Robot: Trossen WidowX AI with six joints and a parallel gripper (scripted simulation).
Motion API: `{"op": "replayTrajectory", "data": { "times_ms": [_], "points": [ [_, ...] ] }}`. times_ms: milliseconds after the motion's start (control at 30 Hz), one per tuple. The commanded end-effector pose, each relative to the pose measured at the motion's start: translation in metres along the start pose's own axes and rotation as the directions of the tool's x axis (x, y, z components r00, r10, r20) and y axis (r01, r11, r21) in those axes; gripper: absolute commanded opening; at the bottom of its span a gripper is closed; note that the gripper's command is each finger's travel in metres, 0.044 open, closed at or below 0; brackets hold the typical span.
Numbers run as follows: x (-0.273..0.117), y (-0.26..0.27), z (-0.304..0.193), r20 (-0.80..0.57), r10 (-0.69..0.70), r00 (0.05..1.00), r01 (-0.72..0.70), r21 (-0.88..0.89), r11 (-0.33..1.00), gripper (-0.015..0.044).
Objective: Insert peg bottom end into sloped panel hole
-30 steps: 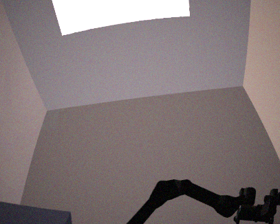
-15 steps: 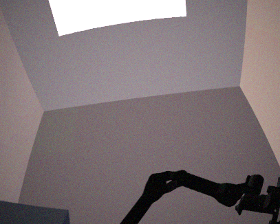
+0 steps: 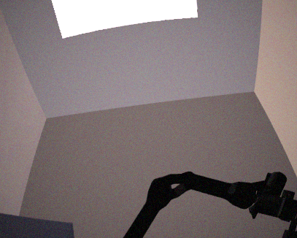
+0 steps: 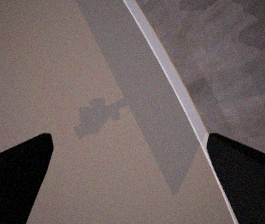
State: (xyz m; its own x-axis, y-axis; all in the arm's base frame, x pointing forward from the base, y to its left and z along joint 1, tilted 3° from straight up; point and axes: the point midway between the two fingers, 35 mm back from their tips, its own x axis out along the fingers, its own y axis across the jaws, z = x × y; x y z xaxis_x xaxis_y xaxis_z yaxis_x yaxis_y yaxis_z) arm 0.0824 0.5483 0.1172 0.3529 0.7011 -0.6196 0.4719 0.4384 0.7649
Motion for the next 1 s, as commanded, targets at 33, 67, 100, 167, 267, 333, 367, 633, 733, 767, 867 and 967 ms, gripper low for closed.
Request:
{"op": "replayTrajectory", "data": {
  "times_ms": [33, 67, 100, 167, 267, 333, 367, 633, 733, 767, 867, 967],
  "points": [
    [0.004, -0.002, 0.032, 0.047, -0.044, 0.998, 0.041, 0.070, 0.997, 0.0440],
    [0.005, -0.002, 0.039, 0.057, -0.052, 0.997, 0.047, 0.086, 0.995, 0.0440],
    [0.005, -0.002, 0.046, 0.067, -0.060, 0.996, 0.053, 0.101, 0.993, 0.0440],
    [0.005, -0.002, 0.060, 0.087, -0.077, 0.993, 0.065, 0.135, 0.989, 0.0440],
    [0.006, -0.003, 0.080, 0.115, -0.104, 0.988, 0.081, 0.186, 0.979, 0.0440],
    [0.005, -0.004, 0.094, 0.133, -0.122, 0.984, 0.090, 0.221, 0.971, 0.0440],
    [0.005, -0.004, 0.101, 0.142, -0.131, 0.981, 0.095, 0.239, 0.966, 0.0440],
    [0.000, -0.010, 0.153, 0.205, -0.205, 0.957, 0.116, 0.377, 0.919, 0.0440],
    [-0.003, -0.013, 0.172, 0.225, -0.233, 0.946, 0.119, 0.429, 0.895, 0.0440],
    [-0.004, -0.014, 0.178, 0.232, -0.243, 0.942, 0.119, 0.446, 0.887, 0.0440],
    [-0.008, -0.018, 0.196, 0.250, -0.272, 0.929, 0.118, 0.497, 0.860, 0.0440],
    [-0.013, -0.022, 0.214, 0.266, -0.301, 0.916, 0.114, 0.547, 0.829, 0.0440]
  ]
}}
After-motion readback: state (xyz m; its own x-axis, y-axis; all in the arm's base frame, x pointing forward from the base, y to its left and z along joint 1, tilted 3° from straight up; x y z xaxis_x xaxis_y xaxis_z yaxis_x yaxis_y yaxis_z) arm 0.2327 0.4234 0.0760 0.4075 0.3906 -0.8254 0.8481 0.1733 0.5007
